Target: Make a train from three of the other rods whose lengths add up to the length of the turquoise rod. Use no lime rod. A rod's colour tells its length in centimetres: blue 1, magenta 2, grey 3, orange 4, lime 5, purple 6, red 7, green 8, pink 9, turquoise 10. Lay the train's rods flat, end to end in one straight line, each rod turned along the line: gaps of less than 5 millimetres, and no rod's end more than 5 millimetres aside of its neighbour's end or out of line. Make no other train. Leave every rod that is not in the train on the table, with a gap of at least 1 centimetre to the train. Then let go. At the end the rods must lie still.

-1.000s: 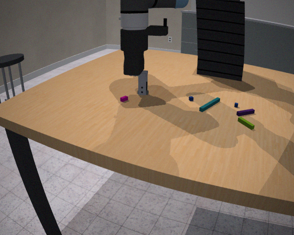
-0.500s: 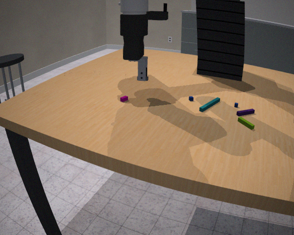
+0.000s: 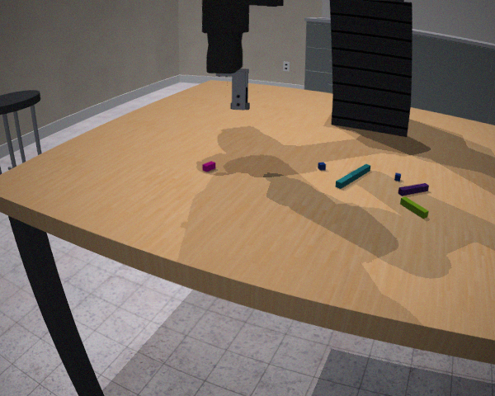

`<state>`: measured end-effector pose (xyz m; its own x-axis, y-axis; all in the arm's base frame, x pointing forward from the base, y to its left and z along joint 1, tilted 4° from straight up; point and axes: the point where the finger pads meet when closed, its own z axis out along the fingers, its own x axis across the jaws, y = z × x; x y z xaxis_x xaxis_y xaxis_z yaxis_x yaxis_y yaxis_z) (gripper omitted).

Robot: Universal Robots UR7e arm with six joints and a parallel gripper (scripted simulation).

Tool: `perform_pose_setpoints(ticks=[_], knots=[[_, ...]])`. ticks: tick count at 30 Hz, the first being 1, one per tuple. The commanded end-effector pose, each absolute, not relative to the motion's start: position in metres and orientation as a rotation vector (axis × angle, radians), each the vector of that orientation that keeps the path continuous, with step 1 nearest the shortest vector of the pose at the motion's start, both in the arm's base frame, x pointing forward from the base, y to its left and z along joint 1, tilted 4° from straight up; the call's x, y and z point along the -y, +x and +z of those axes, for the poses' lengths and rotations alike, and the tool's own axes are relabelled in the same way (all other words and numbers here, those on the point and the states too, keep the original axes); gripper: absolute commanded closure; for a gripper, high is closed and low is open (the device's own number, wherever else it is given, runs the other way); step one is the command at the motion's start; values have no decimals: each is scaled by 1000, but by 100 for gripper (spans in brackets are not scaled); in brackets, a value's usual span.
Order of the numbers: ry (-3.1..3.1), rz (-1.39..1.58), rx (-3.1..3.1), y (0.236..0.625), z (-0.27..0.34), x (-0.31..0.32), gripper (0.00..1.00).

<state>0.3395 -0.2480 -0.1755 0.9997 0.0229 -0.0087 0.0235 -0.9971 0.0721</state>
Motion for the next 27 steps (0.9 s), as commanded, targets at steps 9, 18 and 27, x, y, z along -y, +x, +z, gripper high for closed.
perform_pose_setpoints(ticks=[9,18,27], knots=[[3071,-14,-37,339,-168,246,76],[3064,-27,-275,347,-173,198,76],[3026,-37,-561,350,-176,142,76]])
